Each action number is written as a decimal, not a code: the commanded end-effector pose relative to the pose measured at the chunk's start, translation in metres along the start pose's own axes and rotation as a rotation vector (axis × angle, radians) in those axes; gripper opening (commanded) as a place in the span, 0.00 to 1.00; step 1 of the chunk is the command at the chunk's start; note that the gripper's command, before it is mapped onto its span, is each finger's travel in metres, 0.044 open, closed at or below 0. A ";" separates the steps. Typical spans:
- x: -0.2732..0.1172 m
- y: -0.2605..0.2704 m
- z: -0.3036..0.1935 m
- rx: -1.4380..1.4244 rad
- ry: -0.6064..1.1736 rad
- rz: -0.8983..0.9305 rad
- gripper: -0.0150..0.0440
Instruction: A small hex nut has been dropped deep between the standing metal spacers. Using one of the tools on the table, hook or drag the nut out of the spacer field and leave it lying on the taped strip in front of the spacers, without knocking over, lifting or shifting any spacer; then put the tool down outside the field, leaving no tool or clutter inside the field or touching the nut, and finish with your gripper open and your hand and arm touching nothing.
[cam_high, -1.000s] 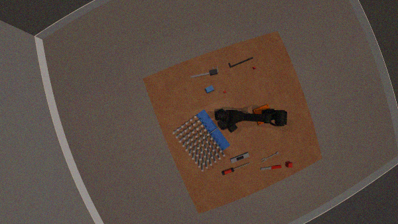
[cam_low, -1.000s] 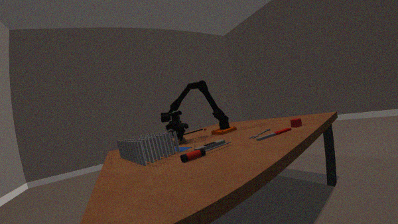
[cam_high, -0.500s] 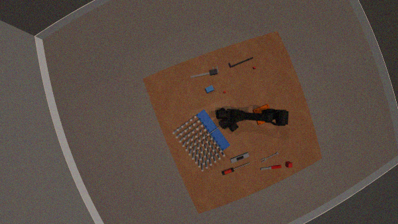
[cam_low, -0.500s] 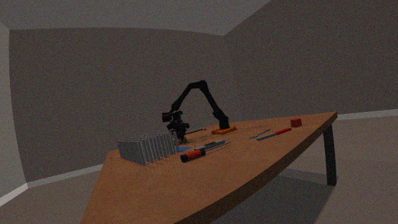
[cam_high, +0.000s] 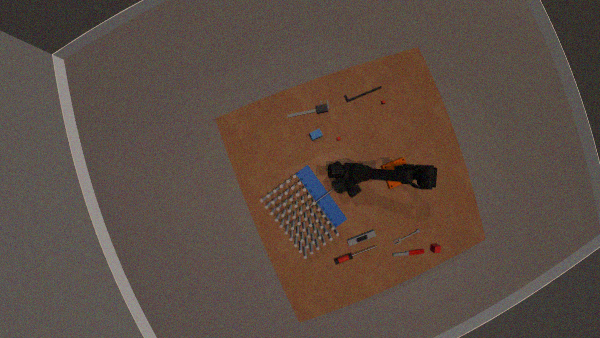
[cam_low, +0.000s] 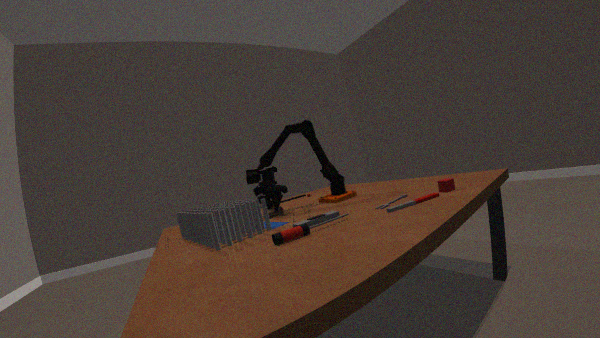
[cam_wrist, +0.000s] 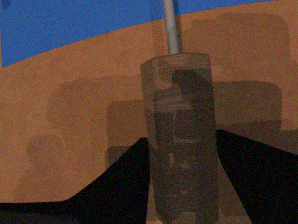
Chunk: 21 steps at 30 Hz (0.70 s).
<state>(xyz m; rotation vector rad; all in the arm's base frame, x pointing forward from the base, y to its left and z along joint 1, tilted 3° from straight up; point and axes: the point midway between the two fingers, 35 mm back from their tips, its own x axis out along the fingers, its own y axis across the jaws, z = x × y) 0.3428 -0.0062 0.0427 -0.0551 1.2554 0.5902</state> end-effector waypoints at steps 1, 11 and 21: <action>-0.001 0.001 -0.004 -0.001 0.000 0.001 0.25; -0.003 0.001 -0.011 -0.001 0.001 0.001 0.25; -0.005 0.001 -0.018 -0.002 0.002 -0.002 0.25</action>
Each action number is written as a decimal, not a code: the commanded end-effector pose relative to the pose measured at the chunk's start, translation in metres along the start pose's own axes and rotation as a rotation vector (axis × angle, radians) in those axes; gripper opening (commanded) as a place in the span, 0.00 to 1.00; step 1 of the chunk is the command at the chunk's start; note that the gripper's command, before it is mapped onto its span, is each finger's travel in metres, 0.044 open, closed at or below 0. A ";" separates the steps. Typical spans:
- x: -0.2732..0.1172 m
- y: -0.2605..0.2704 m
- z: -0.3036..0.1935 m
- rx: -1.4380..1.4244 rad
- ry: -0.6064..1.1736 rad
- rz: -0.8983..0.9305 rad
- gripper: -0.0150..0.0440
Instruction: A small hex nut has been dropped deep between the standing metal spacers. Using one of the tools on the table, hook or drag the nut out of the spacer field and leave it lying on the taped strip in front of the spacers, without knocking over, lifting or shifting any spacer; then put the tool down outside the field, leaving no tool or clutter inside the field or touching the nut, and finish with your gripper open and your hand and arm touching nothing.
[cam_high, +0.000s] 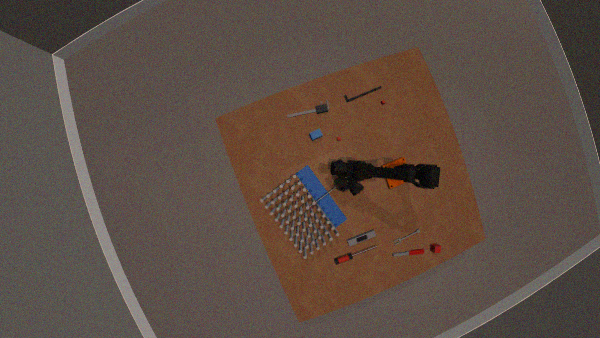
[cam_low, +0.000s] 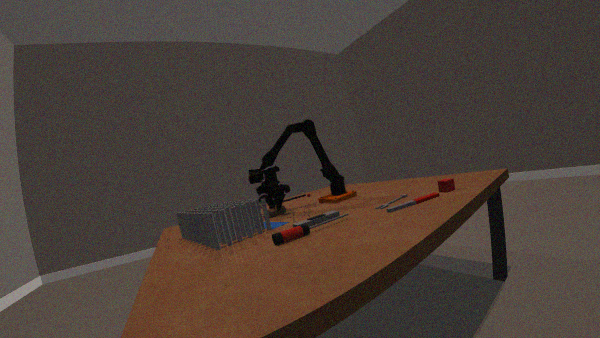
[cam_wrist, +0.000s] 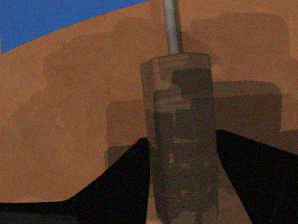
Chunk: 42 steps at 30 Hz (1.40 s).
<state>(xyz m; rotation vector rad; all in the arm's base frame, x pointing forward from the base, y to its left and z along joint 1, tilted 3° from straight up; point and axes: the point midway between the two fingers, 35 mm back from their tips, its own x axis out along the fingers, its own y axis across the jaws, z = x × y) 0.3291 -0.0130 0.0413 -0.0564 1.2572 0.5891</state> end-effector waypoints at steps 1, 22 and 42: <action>-0.002 0.001 -0.004 -0.002 0.000 -0.001 0.25; -0.006 0.001 -0.020 -0.002 0.002 -0.003 0.25; -0.010 0.001 -0.035 -0.002 0.004 -0.004 0.25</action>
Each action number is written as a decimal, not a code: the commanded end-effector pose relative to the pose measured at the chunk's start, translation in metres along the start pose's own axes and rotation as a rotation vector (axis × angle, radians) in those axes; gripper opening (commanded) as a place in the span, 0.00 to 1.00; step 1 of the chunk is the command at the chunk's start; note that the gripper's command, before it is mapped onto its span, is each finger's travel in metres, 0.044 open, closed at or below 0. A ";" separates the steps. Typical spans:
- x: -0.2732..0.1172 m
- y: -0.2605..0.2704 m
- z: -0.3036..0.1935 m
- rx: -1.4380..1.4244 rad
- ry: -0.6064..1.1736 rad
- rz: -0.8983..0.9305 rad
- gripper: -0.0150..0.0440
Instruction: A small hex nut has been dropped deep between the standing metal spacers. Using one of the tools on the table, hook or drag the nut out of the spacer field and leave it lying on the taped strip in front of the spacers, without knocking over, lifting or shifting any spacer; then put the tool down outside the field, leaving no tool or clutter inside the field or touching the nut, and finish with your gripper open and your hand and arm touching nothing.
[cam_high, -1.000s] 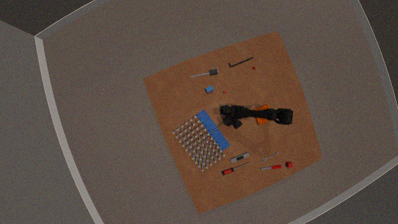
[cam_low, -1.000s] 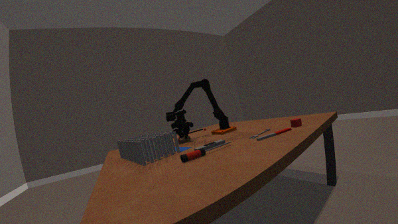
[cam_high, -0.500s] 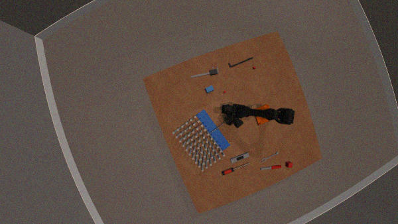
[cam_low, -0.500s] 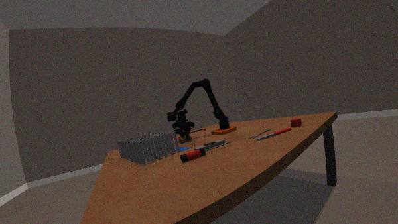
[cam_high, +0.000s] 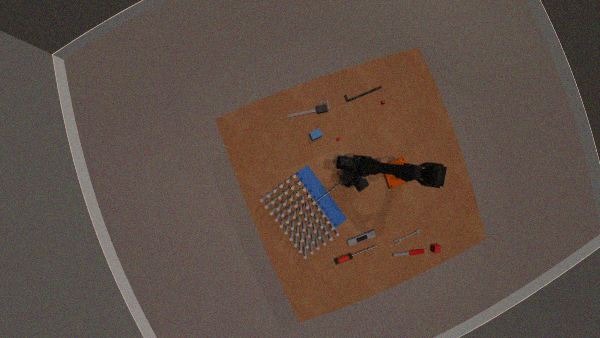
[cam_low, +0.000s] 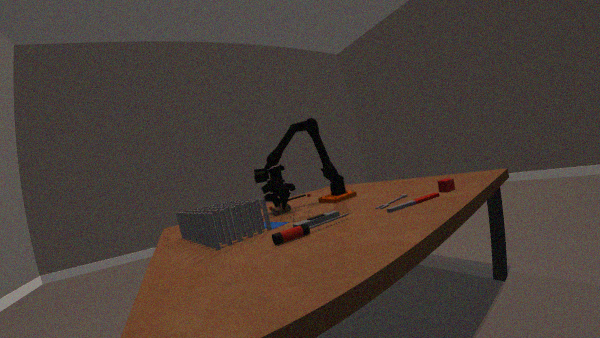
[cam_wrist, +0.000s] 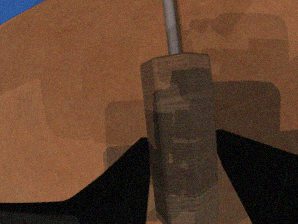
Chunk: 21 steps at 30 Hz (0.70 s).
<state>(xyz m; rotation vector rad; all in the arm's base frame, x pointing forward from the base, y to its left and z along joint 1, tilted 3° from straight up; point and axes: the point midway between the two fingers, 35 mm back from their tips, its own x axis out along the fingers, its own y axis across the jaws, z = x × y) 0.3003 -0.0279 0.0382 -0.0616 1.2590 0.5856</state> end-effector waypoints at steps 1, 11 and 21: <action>-0.002 0.001 -0.005 0.000 0.001 0.002 0.25; -0.004 0.001 -0.013 0.000 0.002 0.001 0.25; -0.006 0.001 -0.018 0.000 0.003 0.001 0.25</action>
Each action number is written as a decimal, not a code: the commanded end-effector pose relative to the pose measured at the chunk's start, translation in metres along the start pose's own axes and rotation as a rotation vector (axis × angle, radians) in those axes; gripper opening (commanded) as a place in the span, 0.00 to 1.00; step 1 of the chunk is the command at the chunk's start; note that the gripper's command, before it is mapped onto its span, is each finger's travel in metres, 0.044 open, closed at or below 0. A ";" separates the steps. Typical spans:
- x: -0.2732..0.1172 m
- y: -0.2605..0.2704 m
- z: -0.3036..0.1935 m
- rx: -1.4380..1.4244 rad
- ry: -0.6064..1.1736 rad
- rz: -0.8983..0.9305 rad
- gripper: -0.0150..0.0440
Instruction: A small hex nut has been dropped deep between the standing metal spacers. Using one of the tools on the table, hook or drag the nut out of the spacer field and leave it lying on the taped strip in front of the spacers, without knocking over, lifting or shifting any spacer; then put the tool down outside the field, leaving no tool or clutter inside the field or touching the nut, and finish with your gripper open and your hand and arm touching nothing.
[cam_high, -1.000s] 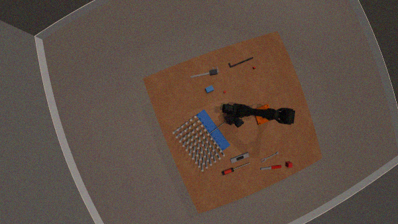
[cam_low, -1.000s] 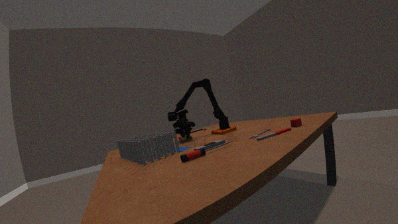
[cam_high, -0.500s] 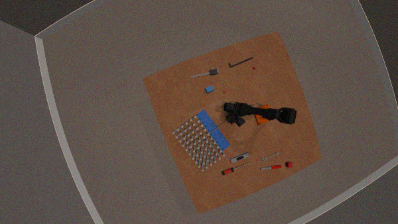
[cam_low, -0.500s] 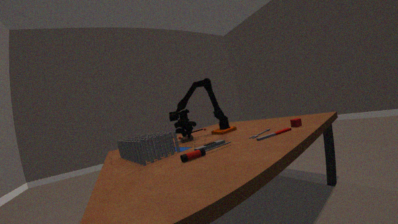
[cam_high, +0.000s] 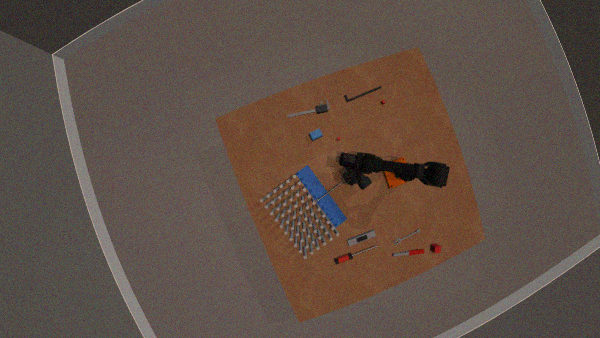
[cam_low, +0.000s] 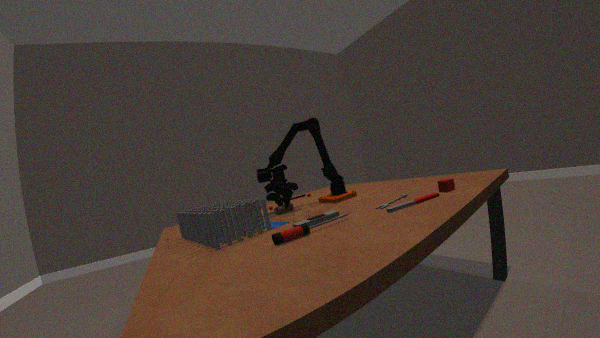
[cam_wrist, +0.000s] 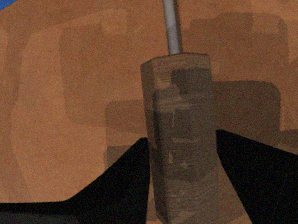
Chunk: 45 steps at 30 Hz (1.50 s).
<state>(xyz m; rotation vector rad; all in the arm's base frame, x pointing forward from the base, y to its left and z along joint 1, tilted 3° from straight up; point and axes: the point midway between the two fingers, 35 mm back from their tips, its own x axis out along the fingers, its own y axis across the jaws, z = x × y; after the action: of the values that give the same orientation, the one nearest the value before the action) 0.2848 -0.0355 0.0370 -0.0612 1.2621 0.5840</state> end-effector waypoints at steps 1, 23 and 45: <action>-0.002 0.001 -0.001 -0.002 0.000 0.002 0.25; -0.016 0.004 0.008 -0.003 -0.001 0.001 0.25; -0.041 0.010 -0.029 -0.004 0.004 0.000 0.25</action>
<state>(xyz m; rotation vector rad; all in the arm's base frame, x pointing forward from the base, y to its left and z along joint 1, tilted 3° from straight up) 0.2497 -0.0516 0.0615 -0.0533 1.2735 0.5866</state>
